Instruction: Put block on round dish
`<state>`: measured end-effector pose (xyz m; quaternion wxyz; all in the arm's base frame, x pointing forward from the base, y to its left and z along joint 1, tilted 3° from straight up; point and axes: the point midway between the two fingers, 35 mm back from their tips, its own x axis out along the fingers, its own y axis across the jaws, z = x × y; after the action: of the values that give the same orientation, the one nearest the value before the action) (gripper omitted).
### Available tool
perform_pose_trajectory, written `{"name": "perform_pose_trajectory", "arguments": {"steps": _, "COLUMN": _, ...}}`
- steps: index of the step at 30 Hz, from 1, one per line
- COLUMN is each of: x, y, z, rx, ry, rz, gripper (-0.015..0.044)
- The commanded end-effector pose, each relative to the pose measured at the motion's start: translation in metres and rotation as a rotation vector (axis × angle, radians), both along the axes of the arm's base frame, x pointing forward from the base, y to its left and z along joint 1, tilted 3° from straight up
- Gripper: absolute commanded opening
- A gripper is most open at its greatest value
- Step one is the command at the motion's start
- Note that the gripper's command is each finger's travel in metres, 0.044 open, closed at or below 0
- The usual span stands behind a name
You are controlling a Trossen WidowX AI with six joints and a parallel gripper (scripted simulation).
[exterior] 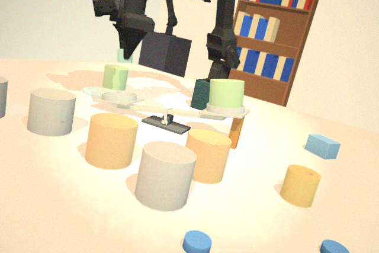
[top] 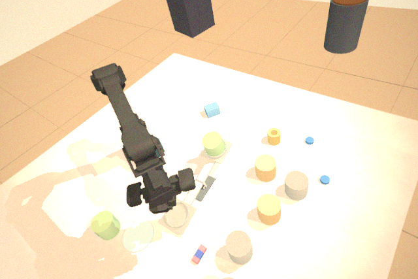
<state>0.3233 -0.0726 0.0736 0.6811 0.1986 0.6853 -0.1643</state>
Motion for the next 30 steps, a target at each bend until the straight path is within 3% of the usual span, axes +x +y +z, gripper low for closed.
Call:
{"name": "perform_pose_trajectory", "arguments": {"steps": 1, "x": -0.001, "y": -0.003, "z": 0.004, "rx": 0.0, "ry": -0.003, "rz": 0.005, "gripper": 0.0}}
{"name": "perform_pose_trajectory", "arguments": {"steps": 30, "x": -0.042, "y": -0.103, "z": -0.044, "rx": -0.008, "ry": 0.001, "rz": 0.005, "gripper": 0.0}}
